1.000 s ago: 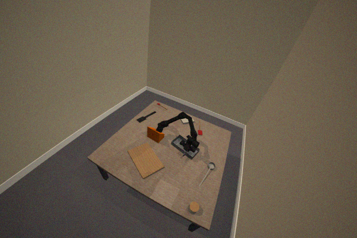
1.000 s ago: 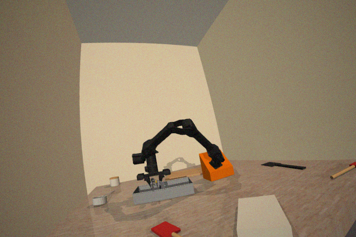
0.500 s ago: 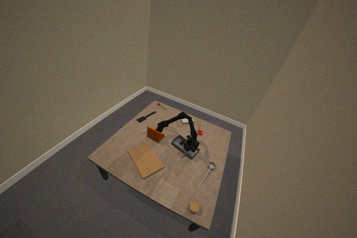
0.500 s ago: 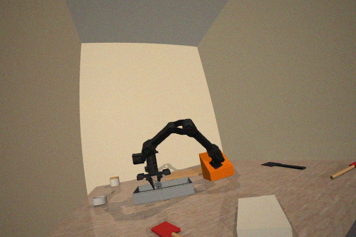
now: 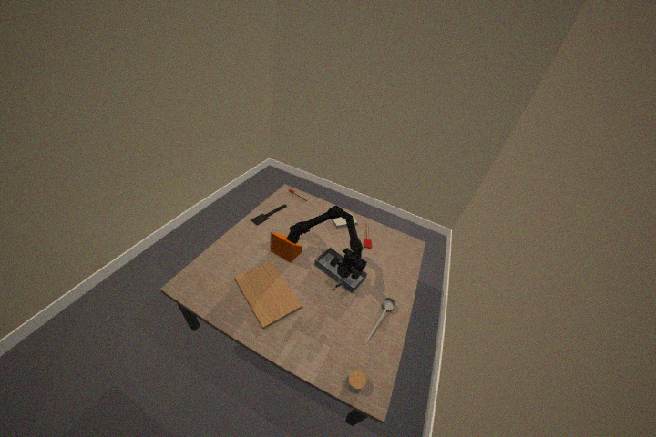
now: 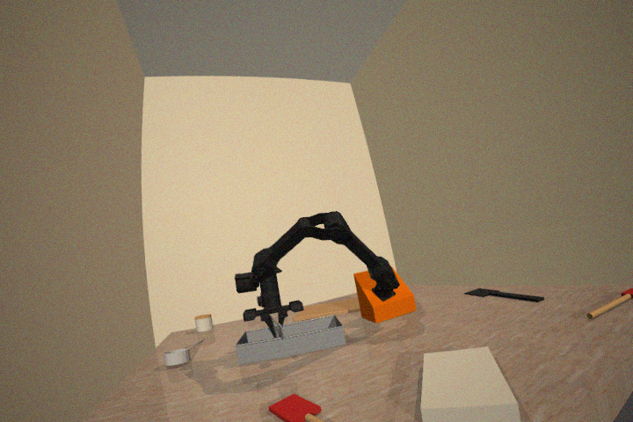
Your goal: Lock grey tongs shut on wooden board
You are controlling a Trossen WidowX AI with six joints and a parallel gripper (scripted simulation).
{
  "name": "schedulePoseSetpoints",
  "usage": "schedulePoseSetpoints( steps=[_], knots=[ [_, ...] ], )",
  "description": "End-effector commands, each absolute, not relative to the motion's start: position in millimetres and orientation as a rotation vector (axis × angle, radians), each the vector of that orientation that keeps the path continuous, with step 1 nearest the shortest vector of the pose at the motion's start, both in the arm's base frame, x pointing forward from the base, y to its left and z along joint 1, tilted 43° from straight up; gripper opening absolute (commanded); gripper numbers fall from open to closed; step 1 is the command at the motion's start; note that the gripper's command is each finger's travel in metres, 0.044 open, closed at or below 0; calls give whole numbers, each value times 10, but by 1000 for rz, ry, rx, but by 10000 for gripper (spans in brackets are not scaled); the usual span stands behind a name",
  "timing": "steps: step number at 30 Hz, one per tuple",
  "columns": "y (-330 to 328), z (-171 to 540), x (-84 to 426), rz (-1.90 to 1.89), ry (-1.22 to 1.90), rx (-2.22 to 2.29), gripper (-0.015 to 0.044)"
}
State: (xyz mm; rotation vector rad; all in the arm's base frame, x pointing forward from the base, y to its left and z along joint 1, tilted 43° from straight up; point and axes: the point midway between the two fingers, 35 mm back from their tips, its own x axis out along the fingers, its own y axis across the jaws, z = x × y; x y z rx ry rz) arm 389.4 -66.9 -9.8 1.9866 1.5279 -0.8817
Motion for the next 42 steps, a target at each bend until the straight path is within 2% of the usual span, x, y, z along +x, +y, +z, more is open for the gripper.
schedulePoseSetpoints(
  steps=[1,13,28,42],
  knots=[
    [-684,-81,3897,-881,1528,1985,-150],
    [-1532,845,3681,-889,1535,1987,-150],
    [-1547,801,3672,-909,1533,2007,-150],
    [-2407,35,3160,-1443,1363,2336,-150]
  ],
)
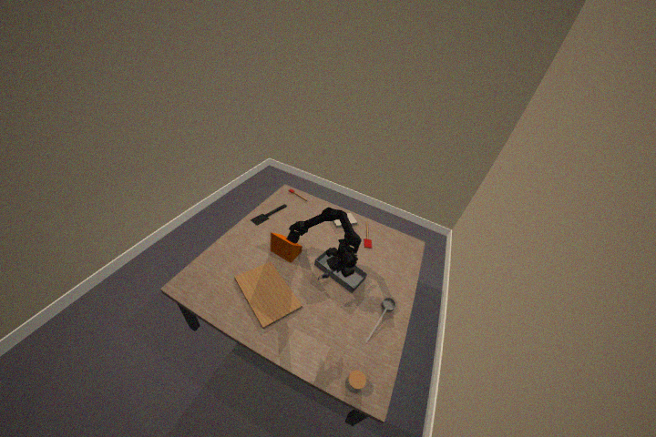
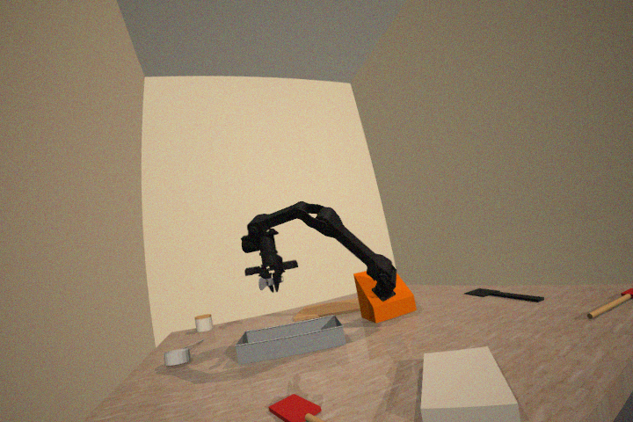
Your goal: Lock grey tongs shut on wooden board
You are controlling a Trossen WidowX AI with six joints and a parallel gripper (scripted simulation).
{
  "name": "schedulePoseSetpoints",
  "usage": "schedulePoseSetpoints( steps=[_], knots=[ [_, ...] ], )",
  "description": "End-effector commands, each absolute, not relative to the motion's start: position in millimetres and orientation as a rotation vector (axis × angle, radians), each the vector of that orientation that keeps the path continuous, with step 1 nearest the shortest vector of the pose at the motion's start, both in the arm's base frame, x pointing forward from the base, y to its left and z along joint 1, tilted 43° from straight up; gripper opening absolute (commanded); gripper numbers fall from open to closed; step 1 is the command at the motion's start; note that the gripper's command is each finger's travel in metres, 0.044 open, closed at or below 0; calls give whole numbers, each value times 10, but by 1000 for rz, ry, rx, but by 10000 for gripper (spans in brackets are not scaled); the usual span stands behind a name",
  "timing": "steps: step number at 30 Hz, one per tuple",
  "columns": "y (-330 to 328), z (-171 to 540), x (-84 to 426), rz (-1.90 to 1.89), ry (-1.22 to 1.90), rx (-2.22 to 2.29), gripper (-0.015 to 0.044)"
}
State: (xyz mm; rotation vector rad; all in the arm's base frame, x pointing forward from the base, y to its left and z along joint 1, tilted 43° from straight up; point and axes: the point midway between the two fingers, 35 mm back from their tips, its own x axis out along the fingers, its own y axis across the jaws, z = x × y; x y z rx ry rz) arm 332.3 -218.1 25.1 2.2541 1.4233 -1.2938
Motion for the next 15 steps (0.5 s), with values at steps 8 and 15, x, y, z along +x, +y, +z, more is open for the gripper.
schedulePoseSetpoints(
  steps=[8,15],
  knots=[
    [-2796,-414,2721,-1770,1217,2512,-150],
    [-2999,-719,2386,-2003,1094,2617,-150]
  ],
)
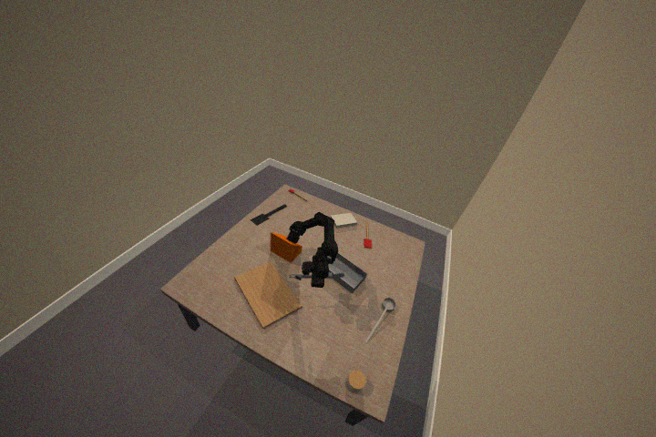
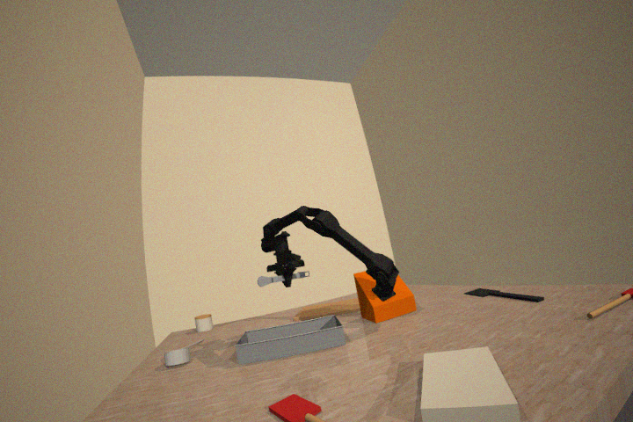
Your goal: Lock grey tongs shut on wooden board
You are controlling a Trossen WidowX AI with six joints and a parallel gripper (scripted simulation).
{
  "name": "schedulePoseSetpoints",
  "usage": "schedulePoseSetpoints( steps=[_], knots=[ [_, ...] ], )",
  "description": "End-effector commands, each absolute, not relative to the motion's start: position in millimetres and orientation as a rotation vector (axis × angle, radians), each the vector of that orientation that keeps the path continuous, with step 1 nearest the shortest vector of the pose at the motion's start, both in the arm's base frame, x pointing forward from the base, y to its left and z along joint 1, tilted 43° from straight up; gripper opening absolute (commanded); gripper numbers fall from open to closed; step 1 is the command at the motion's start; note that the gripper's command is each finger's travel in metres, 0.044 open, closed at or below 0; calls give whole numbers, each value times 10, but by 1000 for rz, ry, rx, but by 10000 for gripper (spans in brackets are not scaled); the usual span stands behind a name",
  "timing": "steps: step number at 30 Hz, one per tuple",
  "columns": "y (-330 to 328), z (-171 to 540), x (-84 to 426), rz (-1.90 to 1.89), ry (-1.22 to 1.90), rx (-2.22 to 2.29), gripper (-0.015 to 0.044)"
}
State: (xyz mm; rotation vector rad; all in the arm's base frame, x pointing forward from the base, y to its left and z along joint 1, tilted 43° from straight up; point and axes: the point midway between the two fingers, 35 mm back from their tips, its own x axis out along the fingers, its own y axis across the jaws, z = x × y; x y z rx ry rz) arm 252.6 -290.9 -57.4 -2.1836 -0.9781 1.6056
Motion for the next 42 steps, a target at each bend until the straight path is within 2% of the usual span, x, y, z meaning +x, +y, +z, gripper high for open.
schedulePoseSetpoints(
  steps=[1,8,23,36,42],
  knots=[
    [-2999,-719,2386,1621,-885,-2118,-150],
    [-3058,-765,2272,1631,-824,-2081,-150],
    [-3384,-1166,1171,1653,-334,-1716,-150],
    [-3405,-1469,233,1574,41,-1358,-150],
    [-3393,-1499,139,1562,75,-1321,-150]
  ],
)
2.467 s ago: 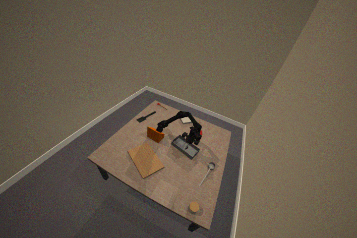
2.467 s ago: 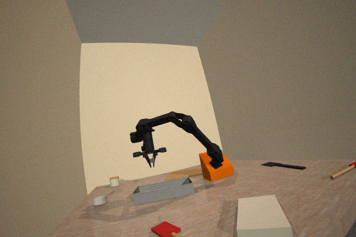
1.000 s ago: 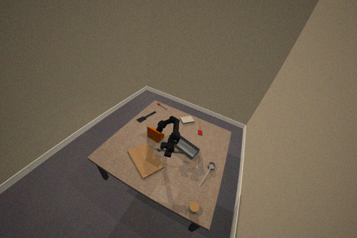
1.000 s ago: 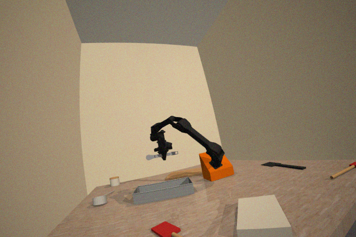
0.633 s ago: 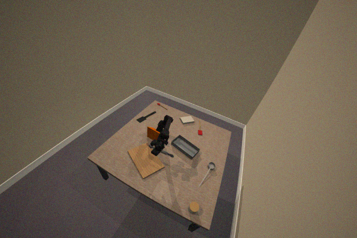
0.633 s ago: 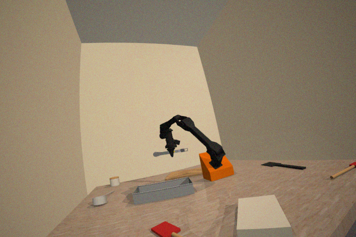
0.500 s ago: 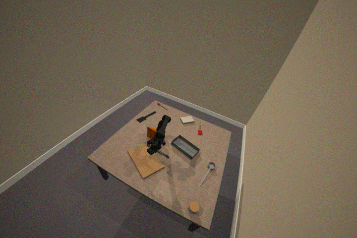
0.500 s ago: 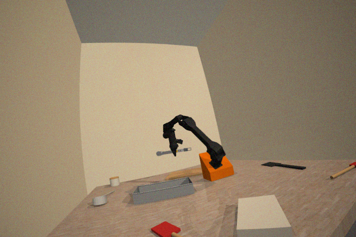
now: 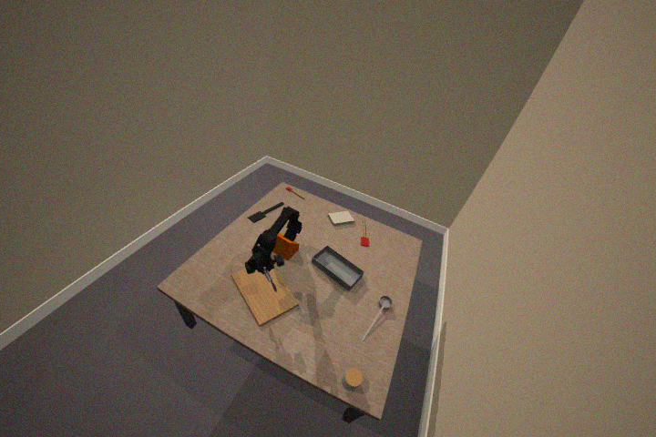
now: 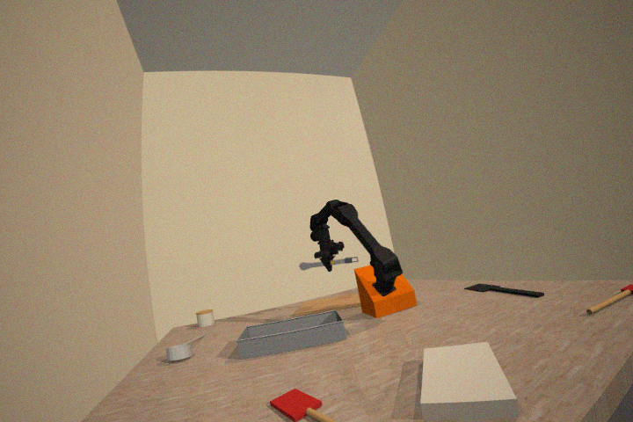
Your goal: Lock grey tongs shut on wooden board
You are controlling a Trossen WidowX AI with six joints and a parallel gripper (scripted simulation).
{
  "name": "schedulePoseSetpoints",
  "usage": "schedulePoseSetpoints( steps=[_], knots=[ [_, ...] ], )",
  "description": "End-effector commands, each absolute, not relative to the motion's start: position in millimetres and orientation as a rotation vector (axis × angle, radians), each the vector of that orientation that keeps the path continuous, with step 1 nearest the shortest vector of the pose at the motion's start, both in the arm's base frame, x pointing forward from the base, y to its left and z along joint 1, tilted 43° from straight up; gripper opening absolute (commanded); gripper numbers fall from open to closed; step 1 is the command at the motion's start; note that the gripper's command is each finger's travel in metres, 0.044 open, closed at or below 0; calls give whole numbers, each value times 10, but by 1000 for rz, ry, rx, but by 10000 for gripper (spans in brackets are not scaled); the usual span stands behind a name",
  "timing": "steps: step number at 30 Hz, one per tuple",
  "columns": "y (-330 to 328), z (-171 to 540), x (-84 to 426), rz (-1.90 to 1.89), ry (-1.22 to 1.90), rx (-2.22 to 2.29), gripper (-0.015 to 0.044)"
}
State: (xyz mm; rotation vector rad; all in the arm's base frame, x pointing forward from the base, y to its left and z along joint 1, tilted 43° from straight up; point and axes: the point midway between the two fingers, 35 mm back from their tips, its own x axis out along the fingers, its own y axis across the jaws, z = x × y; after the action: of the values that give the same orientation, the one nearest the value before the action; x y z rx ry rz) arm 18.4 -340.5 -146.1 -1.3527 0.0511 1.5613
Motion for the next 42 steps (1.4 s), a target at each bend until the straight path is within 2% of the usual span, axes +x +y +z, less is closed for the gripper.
schedulePoseSetpoints(
  steps=[1,11,42],
  knots=[
    [-3393,-1499,139,1562,75,-1321,-150],
    [-3398,-1545,131,1526,108,-1351,-150],
    [-3420,-1814,5,1057,485,-1711,-150]
  ],
)
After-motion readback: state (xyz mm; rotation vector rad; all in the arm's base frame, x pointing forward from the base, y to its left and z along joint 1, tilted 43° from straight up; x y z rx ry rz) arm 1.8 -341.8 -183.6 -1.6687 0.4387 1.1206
